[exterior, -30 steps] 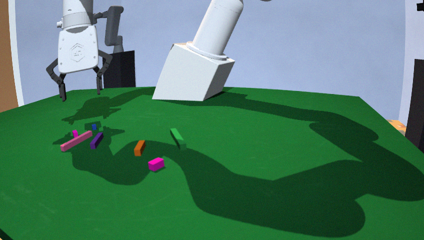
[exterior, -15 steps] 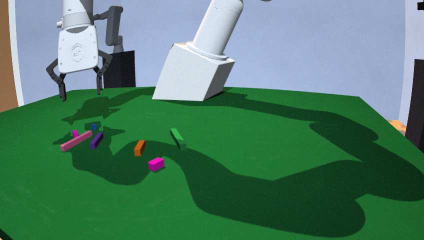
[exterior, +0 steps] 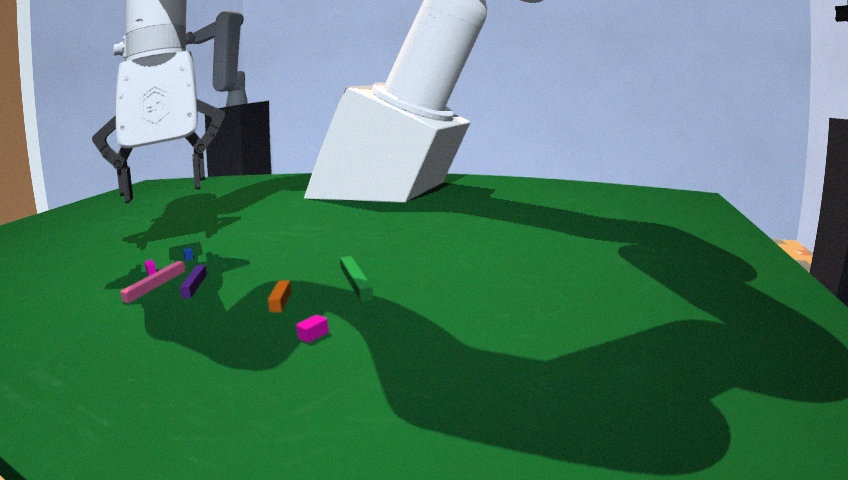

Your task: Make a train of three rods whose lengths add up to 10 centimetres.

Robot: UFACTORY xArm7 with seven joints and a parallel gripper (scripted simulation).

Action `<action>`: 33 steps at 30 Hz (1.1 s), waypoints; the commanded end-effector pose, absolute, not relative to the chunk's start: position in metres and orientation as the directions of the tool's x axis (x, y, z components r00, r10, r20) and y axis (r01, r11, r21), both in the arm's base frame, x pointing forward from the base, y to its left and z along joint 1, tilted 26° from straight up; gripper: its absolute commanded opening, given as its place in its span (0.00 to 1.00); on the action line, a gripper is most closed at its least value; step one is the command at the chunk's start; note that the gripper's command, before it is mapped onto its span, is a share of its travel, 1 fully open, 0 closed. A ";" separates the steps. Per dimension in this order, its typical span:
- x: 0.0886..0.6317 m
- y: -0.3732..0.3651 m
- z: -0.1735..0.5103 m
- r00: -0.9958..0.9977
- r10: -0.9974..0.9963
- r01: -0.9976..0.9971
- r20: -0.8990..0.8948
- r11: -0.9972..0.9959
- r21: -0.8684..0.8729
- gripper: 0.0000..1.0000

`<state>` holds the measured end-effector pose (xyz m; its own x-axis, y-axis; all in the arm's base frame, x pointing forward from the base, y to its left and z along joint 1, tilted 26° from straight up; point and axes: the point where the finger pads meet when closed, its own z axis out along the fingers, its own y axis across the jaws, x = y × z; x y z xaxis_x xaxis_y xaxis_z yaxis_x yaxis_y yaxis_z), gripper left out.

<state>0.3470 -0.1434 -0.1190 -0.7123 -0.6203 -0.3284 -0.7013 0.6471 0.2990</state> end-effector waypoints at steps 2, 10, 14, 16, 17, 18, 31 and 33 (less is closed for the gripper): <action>0.348 -0.145 -0.118 -0.713 -0.620 -0.701 -0.328 0.649 0.295 1.00; 0.348 -0.145 -0.118 -0.713 -0.620 -0.701 -0.328 0.649 0.295 1.00; 0.348 -0.145 -0.118 -0.713 -0.620 -0.701 -0.328 0.649 0.295 1.00; 0.348 -0.145 -0.118 -0.713 -0.620 -0.701 -0.328 0.649 0.295 1.00; 0.348 -0.145 -0.118 -0.713 -0.620 -0.701 -0.328 0.649 0.295 1.00; 0.348 -0.145 -0.118 -0.713 -0.620 -0.701 -0.328 0.649 0.295 1.00; 0.358 -0.138 -0.110 -0.596 -0.717 -0.803 -0.363 0.546 0.238 1.00; 0.365 -0.133 -0.106 -0.519 -0.766 -0.854 -0.379 0.478 0.203 1.00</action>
<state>0.3540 -0.1383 -0.1138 -0.6324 -0.6900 -0.3521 -0.7743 0.5763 0.2613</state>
